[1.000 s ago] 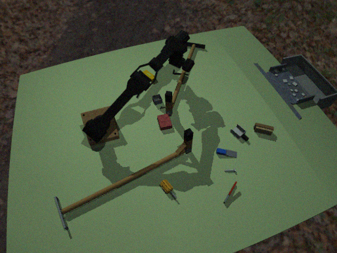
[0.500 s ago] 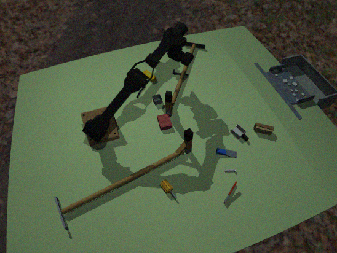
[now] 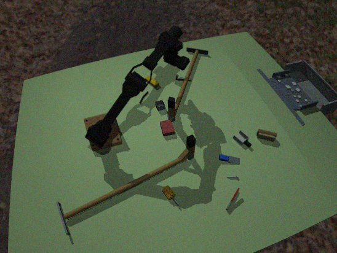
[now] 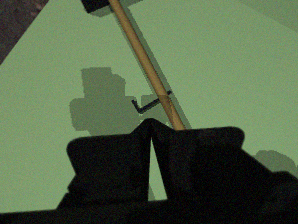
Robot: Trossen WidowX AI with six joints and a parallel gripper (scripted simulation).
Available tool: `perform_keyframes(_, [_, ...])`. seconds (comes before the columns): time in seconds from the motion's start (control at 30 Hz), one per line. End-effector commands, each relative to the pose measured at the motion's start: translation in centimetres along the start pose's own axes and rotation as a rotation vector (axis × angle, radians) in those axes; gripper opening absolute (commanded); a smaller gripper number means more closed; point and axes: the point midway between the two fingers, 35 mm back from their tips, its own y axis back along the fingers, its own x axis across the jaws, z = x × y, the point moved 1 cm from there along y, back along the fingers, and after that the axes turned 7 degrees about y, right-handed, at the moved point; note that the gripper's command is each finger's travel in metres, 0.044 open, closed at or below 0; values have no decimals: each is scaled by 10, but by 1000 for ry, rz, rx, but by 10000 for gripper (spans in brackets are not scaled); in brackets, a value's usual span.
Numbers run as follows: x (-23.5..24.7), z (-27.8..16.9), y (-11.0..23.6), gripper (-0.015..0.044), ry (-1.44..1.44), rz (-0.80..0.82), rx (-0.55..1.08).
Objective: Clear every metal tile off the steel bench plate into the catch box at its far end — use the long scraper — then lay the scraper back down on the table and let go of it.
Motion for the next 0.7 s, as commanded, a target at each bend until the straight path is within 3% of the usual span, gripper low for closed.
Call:
perform_keyframes(0.0, [2, -1, 2, 0, -6, -5, -3])
perform_keyframes(0.67, [3, -17, -44, 0, -14, -18, 16])
